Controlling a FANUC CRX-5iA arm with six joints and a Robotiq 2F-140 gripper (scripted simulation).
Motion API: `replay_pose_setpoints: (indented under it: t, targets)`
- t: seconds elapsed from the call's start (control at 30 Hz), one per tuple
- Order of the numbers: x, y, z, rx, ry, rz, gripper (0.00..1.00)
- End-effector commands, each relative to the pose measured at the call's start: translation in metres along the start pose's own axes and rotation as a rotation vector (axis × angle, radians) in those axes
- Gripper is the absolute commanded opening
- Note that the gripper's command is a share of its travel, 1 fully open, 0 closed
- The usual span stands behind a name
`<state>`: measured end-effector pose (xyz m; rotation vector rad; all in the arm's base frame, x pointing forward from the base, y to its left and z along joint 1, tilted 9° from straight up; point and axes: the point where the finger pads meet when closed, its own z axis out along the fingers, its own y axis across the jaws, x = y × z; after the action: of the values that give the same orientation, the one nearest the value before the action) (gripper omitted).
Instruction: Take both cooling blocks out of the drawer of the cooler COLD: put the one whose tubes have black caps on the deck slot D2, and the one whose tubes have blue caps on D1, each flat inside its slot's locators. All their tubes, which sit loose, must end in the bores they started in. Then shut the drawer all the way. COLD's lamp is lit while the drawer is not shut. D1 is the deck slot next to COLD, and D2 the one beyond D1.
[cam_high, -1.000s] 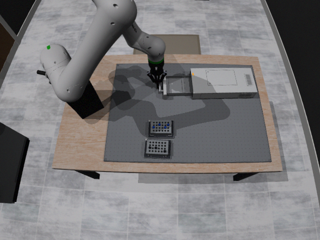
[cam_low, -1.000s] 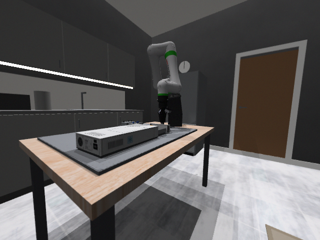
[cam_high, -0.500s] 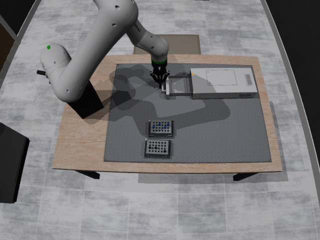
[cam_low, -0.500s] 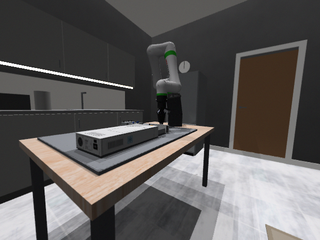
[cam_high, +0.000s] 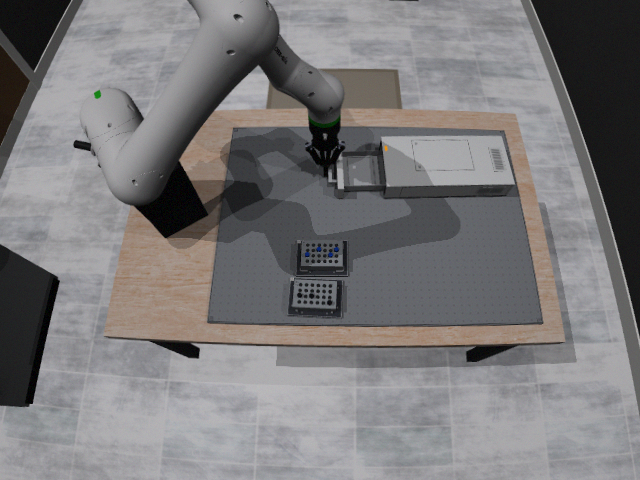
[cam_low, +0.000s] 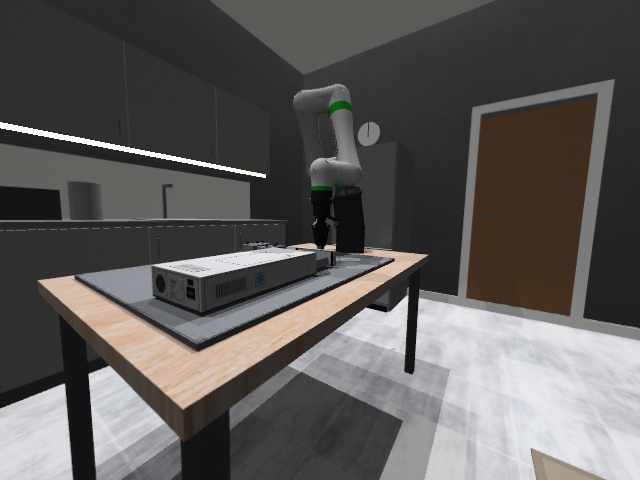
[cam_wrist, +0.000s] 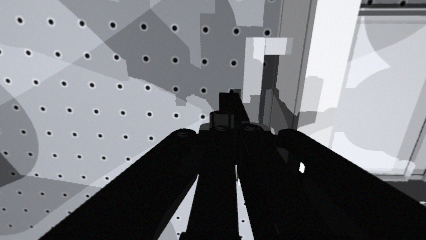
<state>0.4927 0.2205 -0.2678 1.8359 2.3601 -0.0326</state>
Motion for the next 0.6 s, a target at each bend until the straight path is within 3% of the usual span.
replay_pose_setpoints:
  t: [0.0,0.57]
  targets:
    - [0.000,0.002,-0.001,-0.001,0.001,0.000,0.10]
    - [0.000,0.022,-0.001,-0.001,0.001,0.000,0.10]
